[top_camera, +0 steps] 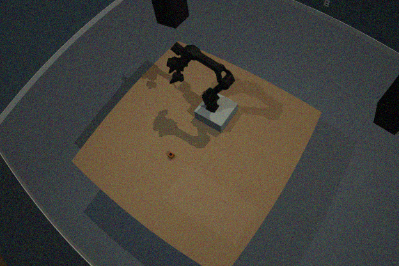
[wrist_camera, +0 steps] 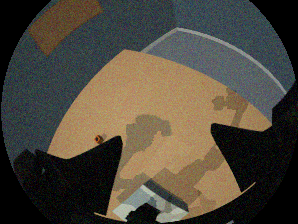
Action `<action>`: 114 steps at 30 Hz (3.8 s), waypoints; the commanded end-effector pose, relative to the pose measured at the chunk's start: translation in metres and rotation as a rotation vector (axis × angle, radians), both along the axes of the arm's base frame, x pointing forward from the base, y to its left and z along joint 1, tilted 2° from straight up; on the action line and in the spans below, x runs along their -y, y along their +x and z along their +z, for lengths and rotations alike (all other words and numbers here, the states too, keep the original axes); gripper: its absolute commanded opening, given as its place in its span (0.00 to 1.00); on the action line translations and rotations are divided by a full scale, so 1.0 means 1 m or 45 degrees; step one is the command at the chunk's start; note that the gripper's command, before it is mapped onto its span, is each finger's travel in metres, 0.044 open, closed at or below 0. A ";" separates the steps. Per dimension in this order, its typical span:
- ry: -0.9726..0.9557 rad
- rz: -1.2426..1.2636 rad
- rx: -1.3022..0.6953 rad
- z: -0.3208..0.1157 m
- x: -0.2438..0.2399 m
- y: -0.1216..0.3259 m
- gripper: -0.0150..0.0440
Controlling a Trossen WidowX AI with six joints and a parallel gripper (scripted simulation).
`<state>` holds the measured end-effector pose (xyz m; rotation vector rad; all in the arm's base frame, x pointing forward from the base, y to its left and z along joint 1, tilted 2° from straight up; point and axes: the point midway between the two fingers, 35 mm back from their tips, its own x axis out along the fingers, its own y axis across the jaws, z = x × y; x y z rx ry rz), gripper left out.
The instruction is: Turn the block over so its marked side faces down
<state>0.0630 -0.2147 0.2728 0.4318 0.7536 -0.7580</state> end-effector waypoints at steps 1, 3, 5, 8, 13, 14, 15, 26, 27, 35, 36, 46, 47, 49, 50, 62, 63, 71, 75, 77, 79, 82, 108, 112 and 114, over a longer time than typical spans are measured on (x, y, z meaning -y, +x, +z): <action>0.117 0.142 -0.056 -0.017 0.017 0.033 1.00; 0.173 0.219 -0.097 -0.028 0.023 0.054 1.00; 0.223 0.297 -0.145 -0.039 0.027 0.077 1.00; 0.284 0.406 -0.227 -0.058 0.027 0.113 1.00; 0.339 0.566 -0.383 -0.093 0.011 0.176 1.00; 0.344 0.598 -0.416 -0.100 0.005 0.189 1.00; 0.347 0.629 -0.450 -0.107 -0.002 0.201 1.00; 0.321 0.957 -0.823 -0.205 -0.118 0.315 1.00; 0.311 0.971 -0.854 -0.212 -0.127 0.320 1.00; 0.287 0.997 -0.913 -0.252 -0.146 0.329 1.00; 0.287 0.997 -0.913 -0.260 -0.146 0.329 1.00; 0.287 0.997 -0.913 -0.278 -0.145 0.327 1.00; 0.287 0.997 -0.913 -0.278 -0.145 0.327 1.00; 0.287 0.997 -0.913 -0.279 -0.145 0.327 1.00; 0.287 0.997 -0.913 -0.280 -0.145 0.327 1.00; 0.287 0.997 -0.913 -0.300 -0.145 0.327 1.00; 0.287 0.997 -0.913 -0.302 -0.145 0.327 1.00; 0.287 0.997 -0.913 -0.311 -0.145 0.327 0.96; 0.287 0.997 -0.913 -0.311 -0.145 0.327 0.78; 0.287 0.997 -0.913 -0.311 -0.145 0.327 0.69; 0.287 0.997 -0.913 -0.311 -0.145 0.327 0.60; 0.287 0.997 -0.913 -0.311 -0.145 0.327 0.47; 0.282 0.998 -0.902 -0.281 -0.145 0.327 0.25; 0.253 0.998 -0.835 -0.285 -0.145 0.329 0.25; 0.237 0.999 -0.800 -0.287 -0.145 0.329 0.25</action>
